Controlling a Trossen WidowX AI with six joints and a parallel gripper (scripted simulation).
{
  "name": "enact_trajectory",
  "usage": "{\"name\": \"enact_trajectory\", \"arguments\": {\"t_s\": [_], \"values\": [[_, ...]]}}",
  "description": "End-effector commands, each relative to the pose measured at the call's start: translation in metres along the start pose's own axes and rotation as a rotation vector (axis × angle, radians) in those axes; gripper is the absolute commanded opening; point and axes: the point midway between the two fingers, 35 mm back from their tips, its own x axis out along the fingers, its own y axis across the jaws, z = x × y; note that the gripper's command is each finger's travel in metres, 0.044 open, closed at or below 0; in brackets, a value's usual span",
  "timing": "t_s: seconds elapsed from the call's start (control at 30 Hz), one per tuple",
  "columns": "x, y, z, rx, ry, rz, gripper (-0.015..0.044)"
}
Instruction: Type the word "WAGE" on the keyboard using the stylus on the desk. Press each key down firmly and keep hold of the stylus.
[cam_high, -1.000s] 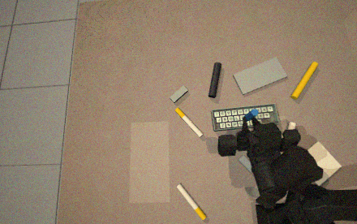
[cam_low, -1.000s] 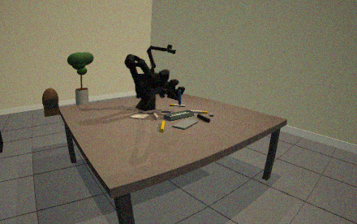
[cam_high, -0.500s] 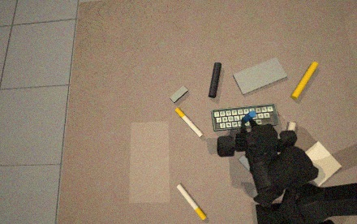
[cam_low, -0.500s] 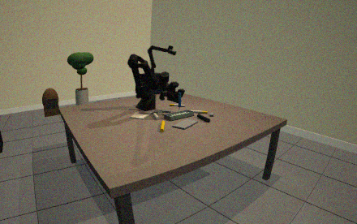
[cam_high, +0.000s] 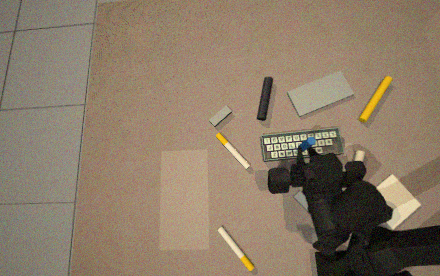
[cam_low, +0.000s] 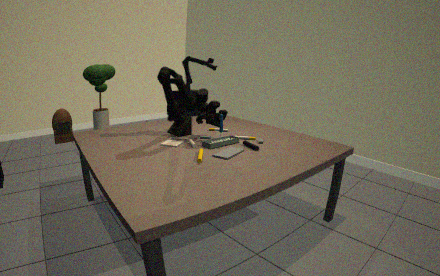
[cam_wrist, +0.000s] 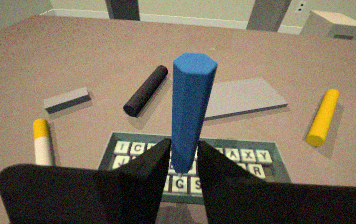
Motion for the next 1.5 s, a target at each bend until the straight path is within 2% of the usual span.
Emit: {"name": "enact_trajectory", "arguments": {"t_s": [0.0, 1.47], "values": [[0.001, 0.000, -0.003, -0.005, 0.002, 0.002, 0.0081], [0.007, 0.000, -0.014, -0.006, 0.002, 0.002, 0.0081]]}}
